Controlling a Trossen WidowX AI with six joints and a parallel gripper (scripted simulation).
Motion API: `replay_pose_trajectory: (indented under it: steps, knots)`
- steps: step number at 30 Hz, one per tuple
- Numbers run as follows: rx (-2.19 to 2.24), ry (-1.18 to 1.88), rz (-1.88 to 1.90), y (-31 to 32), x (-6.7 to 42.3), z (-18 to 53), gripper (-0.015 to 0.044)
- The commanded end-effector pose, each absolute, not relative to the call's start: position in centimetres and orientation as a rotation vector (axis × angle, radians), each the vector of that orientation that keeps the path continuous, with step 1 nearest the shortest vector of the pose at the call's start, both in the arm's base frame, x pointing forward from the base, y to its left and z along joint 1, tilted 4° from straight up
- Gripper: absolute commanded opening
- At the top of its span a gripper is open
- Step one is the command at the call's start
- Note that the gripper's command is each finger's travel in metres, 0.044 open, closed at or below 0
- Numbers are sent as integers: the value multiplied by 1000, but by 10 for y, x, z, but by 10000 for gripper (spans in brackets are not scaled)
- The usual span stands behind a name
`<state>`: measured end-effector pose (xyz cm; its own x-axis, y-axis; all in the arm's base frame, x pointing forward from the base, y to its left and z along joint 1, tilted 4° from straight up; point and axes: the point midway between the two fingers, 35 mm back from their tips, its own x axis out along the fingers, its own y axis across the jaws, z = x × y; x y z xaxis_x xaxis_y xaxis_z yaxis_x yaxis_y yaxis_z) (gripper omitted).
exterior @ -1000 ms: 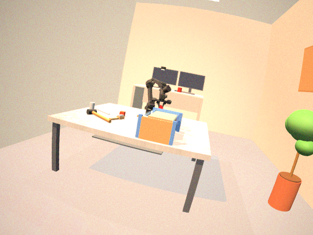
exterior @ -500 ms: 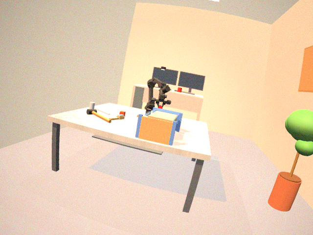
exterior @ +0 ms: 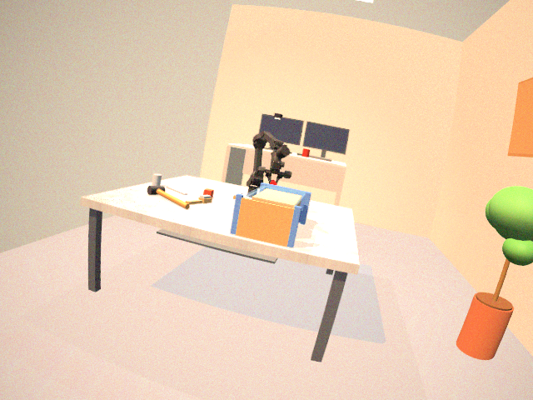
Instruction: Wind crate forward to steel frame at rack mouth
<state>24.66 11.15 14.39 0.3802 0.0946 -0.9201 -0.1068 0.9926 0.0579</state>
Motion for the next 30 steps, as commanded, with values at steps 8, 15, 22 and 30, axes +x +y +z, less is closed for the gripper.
replay_pose_trajectory:
  steps: [8, 15, 22, 30]
  knots:
    - [-11, 1173, 129, 118, 268, 141, 0]
    - [-10, 1172, 129, 123, 278, 141, 0]
    - [-10, 1171, 130, 129, 287, 141, 0]
    - [-9, 1170, 130, 137, 297, 141, 0]
